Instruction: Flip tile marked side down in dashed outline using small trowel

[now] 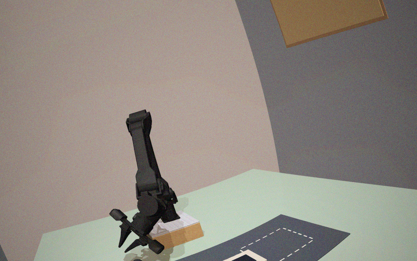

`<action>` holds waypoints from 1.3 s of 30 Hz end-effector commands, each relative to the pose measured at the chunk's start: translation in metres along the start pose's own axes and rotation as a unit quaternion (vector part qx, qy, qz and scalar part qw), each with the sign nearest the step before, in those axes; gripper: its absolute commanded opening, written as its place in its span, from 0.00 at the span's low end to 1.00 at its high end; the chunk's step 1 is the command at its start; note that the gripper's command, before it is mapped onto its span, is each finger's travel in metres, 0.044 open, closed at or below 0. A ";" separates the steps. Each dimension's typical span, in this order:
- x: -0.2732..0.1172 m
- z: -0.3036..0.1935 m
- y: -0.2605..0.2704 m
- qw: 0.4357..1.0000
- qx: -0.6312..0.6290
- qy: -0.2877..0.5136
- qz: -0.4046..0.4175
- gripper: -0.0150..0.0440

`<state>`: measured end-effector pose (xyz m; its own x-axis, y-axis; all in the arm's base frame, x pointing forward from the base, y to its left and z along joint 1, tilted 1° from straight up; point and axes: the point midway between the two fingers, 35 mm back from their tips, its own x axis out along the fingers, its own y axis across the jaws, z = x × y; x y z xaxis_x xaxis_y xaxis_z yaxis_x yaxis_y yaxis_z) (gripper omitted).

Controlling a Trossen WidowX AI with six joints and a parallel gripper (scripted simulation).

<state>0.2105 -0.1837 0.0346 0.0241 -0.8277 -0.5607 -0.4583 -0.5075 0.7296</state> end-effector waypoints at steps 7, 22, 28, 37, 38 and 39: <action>0.000 0.000 0.000 1.000 0.000 0.000 0.000 0.42; 0.000 0.000 0.000 1.000 0.000 0.000 0.000 0.25; 0.000 0.000 0.000 1.000 0.000 0.000 0.000 0.34; 0.000 -0.010 -0.004 0.997 -0.075 -0.005 -0.020 0.71; 0.000 -0.013 -0.005 0.996 -0.091 -0.005 -0.024 0.71; 0.001 -0.015 -0.006 0.994 -0.108 -0.006 -0.028 0.71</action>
<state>0.2186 -0.1840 0.0349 0.0276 -0.8074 -0.5894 -0.3317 -0.5636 0.7565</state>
